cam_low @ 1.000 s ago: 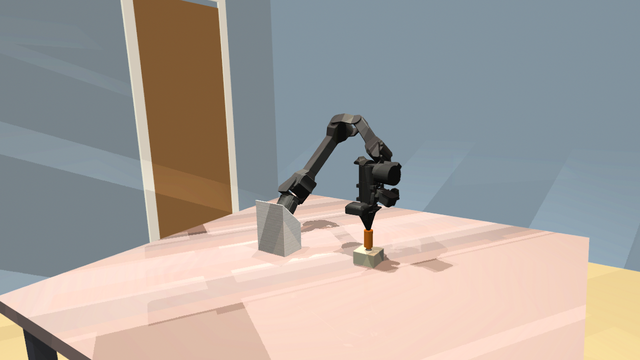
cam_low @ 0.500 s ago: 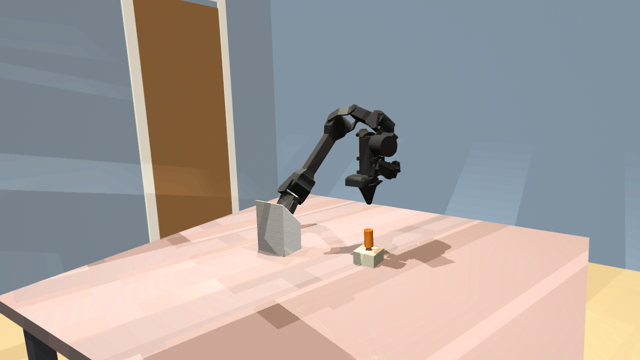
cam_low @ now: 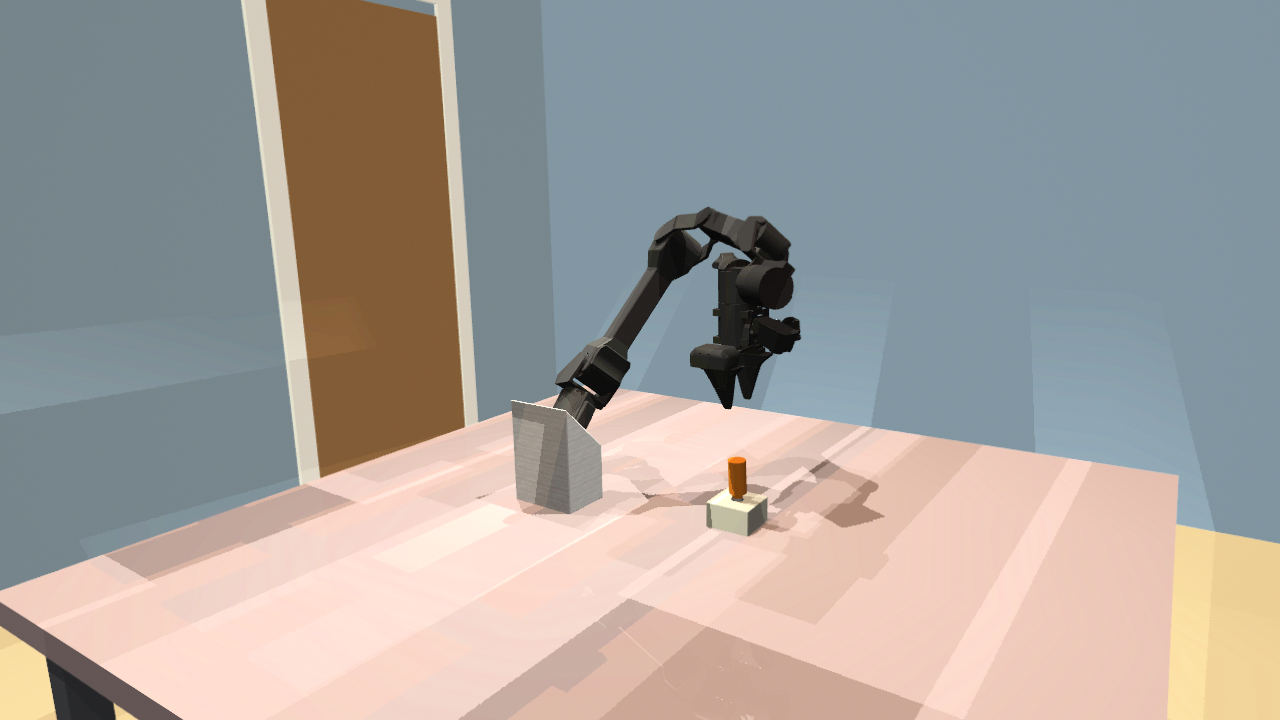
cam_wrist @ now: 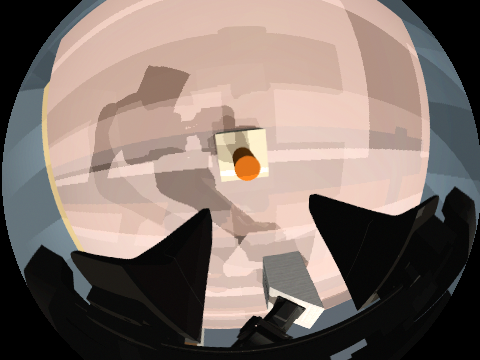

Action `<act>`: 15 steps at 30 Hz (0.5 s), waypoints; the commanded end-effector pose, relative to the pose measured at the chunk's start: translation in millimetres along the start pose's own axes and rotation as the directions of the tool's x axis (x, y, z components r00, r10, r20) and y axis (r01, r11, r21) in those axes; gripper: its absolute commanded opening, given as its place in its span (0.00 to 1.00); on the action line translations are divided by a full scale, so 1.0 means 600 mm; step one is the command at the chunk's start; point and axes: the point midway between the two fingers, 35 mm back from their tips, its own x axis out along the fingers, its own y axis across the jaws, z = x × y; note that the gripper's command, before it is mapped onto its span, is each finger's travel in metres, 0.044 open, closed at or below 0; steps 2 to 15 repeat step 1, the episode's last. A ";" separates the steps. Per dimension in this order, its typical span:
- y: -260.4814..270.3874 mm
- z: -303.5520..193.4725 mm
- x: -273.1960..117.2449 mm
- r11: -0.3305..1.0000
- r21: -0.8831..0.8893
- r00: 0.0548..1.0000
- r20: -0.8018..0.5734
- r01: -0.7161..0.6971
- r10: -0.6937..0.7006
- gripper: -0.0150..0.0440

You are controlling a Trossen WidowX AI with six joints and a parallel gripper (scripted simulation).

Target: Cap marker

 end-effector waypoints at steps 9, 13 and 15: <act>-0.001 -0.001 -0.001 1.000 -0.003 1.000 -0.004 0.002 -0.002 0.97; -0.001 -0.001 -0.001 1.000 -0.003 1.000 -0.004 0.002 -0.002 0.97; -0.001 -0.001 -0.001 1.000 -0.003 1.000 -0.004 0.002 -0.002 0.97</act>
